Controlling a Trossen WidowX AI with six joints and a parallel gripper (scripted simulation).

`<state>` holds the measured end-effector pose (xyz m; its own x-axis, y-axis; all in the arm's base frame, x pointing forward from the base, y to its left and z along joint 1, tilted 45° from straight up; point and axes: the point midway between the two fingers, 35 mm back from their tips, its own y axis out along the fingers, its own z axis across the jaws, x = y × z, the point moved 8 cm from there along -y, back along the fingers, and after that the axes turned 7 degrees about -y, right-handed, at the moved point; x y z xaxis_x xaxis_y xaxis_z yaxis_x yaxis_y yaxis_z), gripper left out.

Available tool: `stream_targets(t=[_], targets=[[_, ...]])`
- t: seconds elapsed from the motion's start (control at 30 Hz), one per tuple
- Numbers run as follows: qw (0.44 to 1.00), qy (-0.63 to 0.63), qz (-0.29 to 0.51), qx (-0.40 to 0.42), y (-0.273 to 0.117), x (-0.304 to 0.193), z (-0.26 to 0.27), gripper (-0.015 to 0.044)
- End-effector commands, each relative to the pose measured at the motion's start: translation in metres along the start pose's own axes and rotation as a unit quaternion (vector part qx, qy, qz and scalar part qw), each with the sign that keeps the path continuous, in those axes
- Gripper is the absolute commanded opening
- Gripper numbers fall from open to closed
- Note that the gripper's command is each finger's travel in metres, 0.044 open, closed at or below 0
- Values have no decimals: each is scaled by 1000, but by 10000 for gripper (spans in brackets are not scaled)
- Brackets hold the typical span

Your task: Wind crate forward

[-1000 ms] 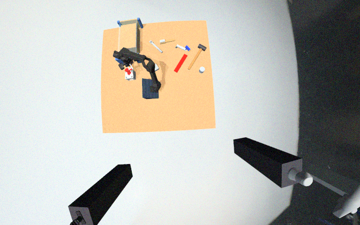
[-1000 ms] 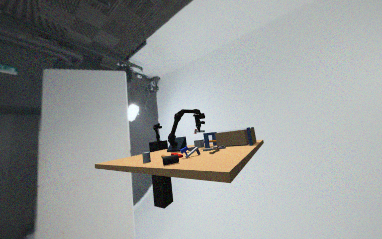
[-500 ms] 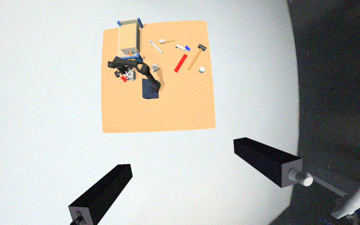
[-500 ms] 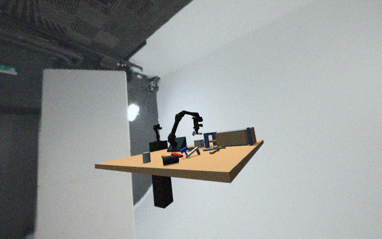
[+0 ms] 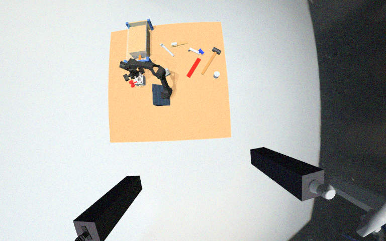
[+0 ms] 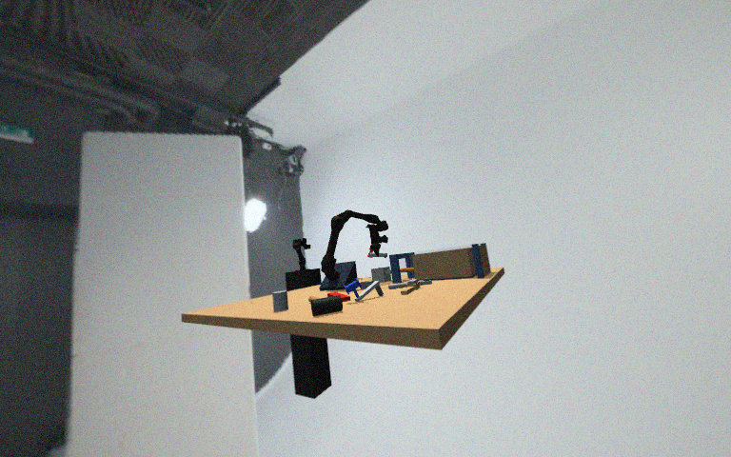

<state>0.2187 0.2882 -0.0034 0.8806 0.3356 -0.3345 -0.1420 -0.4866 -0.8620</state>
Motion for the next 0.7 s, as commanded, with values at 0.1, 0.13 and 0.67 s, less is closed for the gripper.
stream_targets(t=[0.1, 0.13, 0.67], targets=[[999, -3, -8, 52, 0, -2, -8, 0], [998, -3, -10, 63, 0, -3, -10, 0], [982, -2, -30, 189, 6, -5, -30, 0]])
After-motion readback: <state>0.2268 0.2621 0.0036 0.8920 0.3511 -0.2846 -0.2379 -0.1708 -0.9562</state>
